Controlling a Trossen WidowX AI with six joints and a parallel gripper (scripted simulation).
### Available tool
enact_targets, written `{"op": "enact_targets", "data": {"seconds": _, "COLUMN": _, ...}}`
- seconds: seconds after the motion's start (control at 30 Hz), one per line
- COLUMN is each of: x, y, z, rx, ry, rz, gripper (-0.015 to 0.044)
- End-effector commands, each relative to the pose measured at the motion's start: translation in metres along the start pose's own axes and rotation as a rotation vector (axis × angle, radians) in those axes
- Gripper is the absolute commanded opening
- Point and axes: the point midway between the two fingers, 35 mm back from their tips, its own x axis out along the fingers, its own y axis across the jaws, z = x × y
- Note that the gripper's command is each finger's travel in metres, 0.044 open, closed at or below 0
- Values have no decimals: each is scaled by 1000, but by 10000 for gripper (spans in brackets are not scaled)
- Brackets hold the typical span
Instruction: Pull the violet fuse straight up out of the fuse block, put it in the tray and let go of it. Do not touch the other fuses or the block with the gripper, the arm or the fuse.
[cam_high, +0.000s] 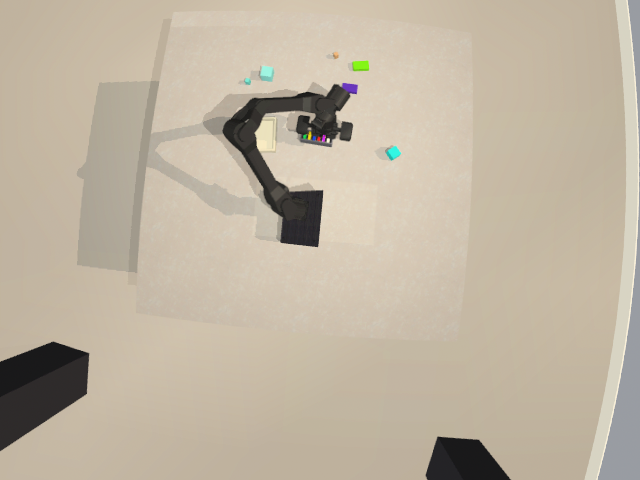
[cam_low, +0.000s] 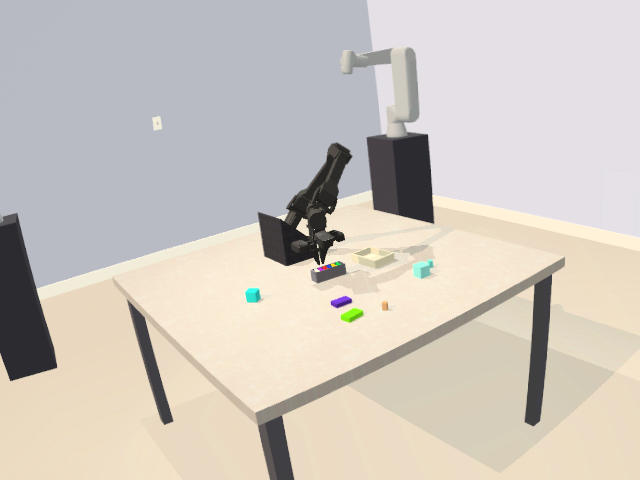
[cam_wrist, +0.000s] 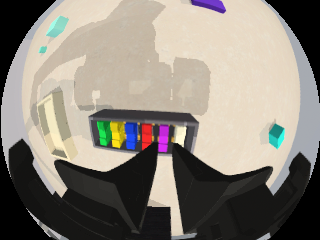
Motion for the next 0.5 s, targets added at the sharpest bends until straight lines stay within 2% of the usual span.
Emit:
{"op": "enact_targets", "data": {"seconds": 0.0, "x": 5, "y": 1, "z": -1, "rx": 5, "ry": 1, "rz": 5, "gripper": 63}}
{"op": "enact_targets", "data": {"seconds": 0.47, "x": 13, "y": 2, "z": -1, "rx": 5, "ry": 1, "rz": 6, "gripper": 63}}
